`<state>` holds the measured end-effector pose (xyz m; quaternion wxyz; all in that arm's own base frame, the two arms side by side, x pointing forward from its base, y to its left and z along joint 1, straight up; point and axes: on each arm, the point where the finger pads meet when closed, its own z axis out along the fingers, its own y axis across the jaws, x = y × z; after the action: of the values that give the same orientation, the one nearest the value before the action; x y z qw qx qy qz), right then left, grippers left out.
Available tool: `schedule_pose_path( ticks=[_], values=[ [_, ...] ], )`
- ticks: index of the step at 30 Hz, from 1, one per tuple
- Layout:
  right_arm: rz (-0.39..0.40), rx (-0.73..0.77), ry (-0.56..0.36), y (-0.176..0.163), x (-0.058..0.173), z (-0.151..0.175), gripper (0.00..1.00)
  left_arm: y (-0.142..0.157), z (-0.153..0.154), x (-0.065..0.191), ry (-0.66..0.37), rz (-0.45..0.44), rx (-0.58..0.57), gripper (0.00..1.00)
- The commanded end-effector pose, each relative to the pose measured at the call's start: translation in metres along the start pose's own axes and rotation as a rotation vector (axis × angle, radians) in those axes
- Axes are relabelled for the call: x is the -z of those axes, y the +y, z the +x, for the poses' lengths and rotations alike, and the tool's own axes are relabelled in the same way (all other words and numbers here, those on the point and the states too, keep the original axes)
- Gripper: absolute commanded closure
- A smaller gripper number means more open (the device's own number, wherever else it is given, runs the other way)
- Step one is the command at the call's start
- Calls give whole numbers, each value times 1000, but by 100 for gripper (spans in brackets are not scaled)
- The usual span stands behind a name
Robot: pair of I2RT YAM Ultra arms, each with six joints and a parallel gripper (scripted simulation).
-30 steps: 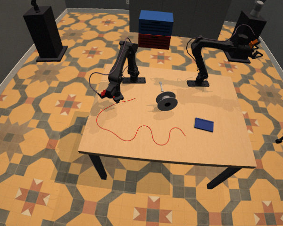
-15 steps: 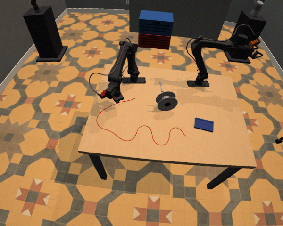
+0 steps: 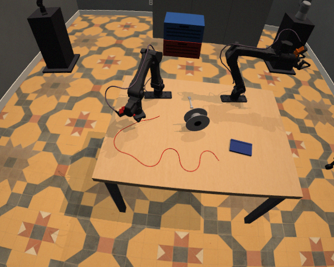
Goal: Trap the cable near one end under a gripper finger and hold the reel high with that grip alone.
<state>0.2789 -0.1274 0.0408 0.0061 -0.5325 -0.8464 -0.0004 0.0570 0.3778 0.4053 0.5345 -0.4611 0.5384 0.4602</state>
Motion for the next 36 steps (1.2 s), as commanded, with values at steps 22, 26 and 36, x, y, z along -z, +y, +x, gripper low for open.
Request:
schedule_pose_path(
  ticks=[22, 26, 36],
  values=[
    [-23, -28, -13, -3, 12, -1, 100, 3, 12, -2, 32, -5, 10, 0],
    [-53, -35, -39, 3, 26, -8, 100, 3, 12, -2, 32, -5, 10, 0],
    [-89, -74, -36, 1, 44, -5, 100, 3, 12, -2, 32, -5, 10, 0]
  ],
)
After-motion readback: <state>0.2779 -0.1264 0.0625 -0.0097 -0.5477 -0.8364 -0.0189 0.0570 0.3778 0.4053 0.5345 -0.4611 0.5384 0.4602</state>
